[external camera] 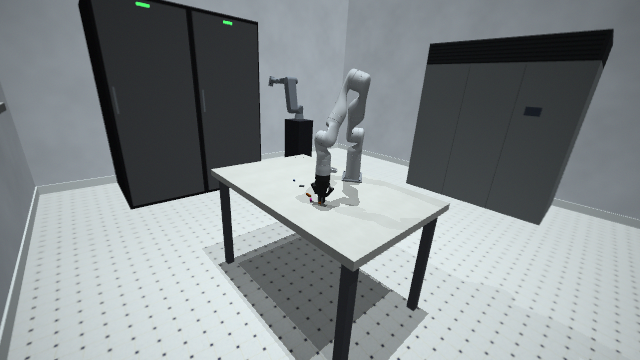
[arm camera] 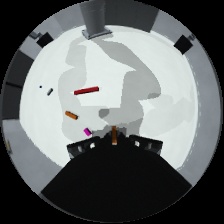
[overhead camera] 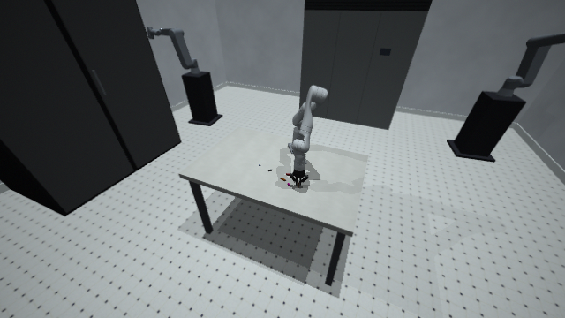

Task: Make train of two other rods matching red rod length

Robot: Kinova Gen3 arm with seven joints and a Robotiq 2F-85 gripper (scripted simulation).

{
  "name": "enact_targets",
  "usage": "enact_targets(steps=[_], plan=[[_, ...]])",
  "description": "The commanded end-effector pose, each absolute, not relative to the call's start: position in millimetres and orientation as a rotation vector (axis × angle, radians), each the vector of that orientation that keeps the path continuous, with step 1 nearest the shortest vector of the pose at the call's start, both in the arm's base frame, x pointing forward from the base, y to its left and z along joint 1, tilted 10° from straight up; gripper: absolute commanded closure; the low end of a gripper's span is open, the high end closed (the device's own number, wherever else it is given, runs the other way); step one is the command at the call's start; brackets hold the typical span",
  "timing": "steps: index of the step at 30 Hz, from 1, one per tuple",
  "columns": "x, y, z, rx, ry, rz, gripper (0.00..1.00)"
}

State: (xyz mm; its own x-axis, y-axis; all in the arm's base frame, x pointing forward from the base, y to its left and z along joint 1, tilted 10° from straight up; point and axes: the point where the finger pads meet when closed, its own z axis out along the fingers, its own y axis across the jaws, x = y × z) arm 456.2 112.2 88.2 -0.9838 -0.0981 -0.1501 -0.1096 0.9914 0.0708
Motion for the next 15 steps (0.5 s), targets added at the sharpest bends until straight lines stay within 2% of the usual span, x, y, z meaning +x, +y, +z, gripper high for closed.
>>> enact_targets(steps=[1,10,15], plan=[[456.6,113.7,104.0,-0.161,2.977,0.125,0.95],[447.3,108.1,164.3,-0.161,2.977,0.125,0.95],[445.6,107.1,175.3,-0.161,2.977,0.125,0.95]])
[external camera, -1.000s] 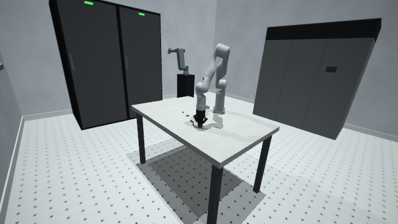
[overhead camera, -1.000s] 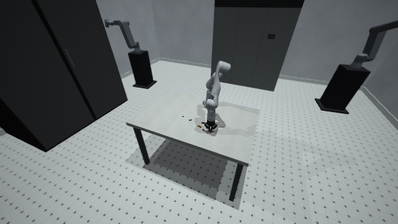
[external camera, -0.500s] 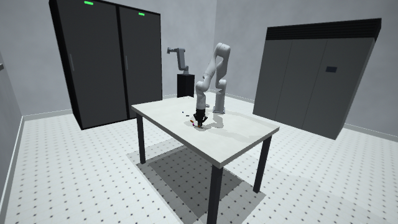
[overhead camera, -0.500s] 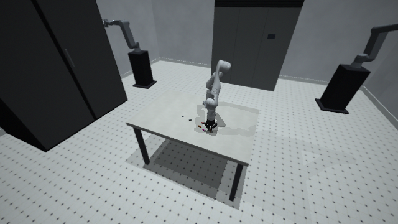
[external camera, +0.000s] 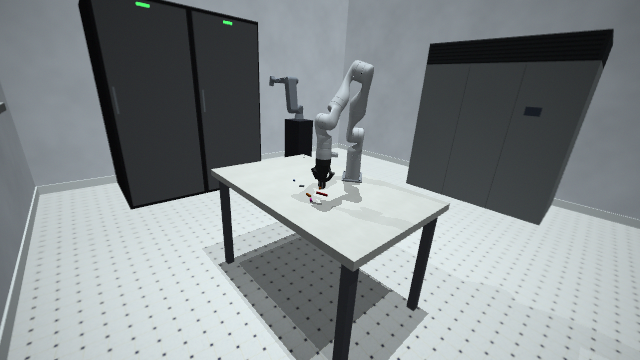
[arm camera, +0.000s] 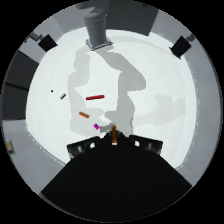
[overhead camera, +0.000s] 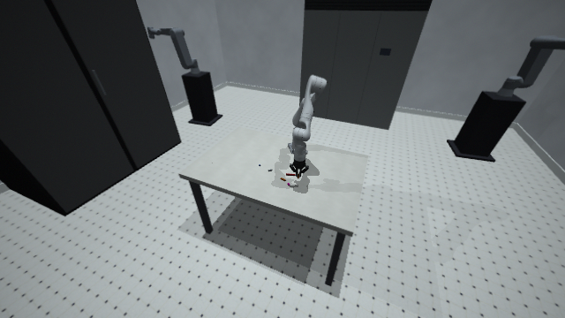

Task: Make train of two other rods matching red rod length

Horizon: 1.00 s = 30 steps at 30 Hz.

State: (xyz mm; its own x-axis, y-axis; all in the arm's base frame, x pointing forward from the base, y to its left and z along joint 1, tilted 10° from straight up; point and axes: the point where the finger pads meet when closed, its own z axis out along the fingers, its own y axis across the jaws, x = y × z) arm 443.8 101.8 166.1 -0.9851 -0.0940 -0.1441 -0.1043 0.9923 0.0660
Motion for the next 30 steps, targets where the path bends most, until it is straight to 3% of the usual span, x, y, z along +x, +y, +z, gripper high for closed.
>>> enact_targets(steps=[1,17,30], plan=[[445.3,106.9,177.2,-0.161,2.977,0.125,0.95],[445.2,97.2,177.2,-0.116,2.982,0.127,0.95],[426.4,-31.6,158.9,0.528,2.974,0.164,0.95]])
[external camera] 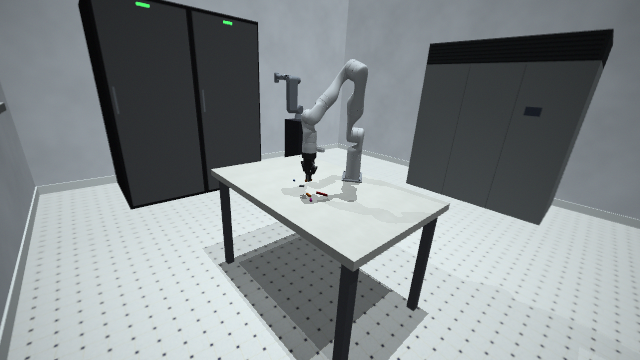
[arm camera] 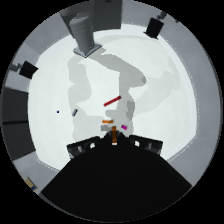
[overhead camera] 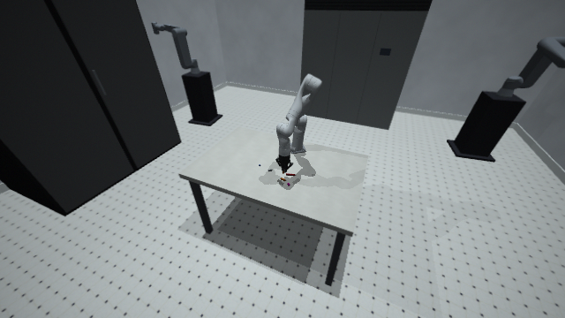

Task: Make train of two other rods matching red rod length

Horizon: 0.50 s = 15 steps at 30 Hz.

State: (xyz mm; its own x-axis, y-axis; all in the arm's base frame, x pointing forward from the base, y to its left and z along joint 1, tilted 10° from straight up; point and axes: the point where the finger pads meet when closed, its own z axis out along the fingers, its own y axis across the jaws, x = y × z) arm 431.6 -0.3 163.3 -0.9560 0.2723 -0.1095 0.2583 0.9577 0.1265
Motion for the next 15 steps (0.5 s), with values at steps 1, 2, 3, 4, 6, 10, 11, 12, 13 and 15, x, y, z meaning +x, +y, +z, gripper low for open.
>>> enact_targets(steps=[1,2,3,4,6,10,11,12,13,15], plan=[[423.4,-41.1,157.6,0.579,2.966,0.168,0.95],[420.2,-50.5,156.3,0.630,2.957,0.172,0.95],[420.2,-50.5,156.3,0.630,2.957,0.172,0.95],[420.2,-50.5,156.3,0.630,2.957,0.172,0.95],[408.7,-80.0,152.3,0.795,2.923,0.184,0.95],[392.5,-113.4,147.7,0.990,2.867,0.199,0.95],[387.8,-121.9,146.5,1.042,2.850,0.203,0.95],[382.9,-130.3,145.3,1.093,2.831,0.207,0.95],[377.8,-138.5,144.2,1.144,2.812,0.212,0.95],[368.2,-153.1,142.2,1.236,2.773,0.219,0.95]])
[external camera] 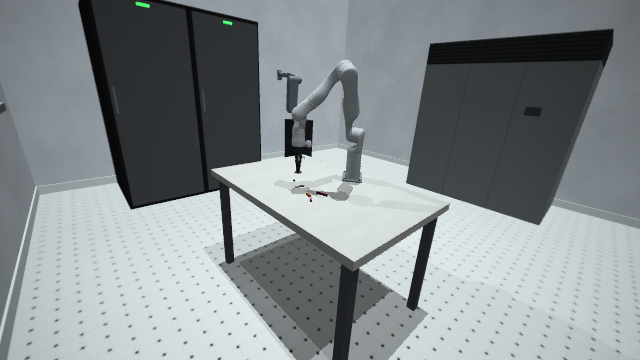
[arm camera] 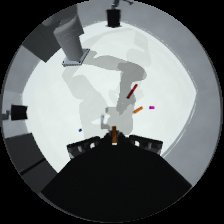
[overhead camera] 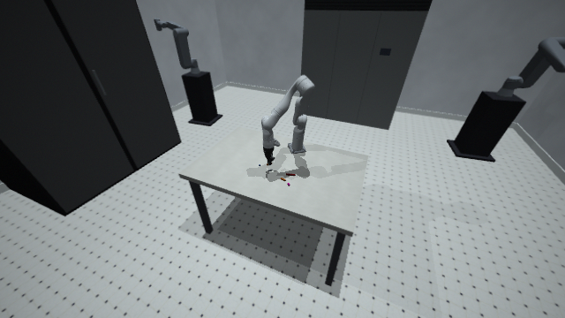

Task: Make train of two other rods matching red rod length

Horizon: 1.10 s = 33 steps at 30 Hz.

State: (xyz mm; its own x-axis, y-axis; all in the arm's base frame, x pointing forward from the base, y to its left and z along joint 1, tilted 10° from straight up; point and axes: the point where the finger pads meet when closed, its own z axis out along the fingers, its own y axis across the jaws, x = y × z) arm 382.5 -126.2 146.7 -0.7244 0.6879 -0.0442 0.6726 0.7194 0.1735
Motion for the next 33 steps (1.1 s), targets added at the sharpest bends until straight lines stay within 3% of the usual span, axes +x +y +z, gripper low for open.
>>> enact_targets(steps=[1,33], plan=[[364.5,-158.4,141.4,1.269,2.758,0.222,0.95],[360.9,-166.1,116.7,1.333,2.728,0.228,0.95]])
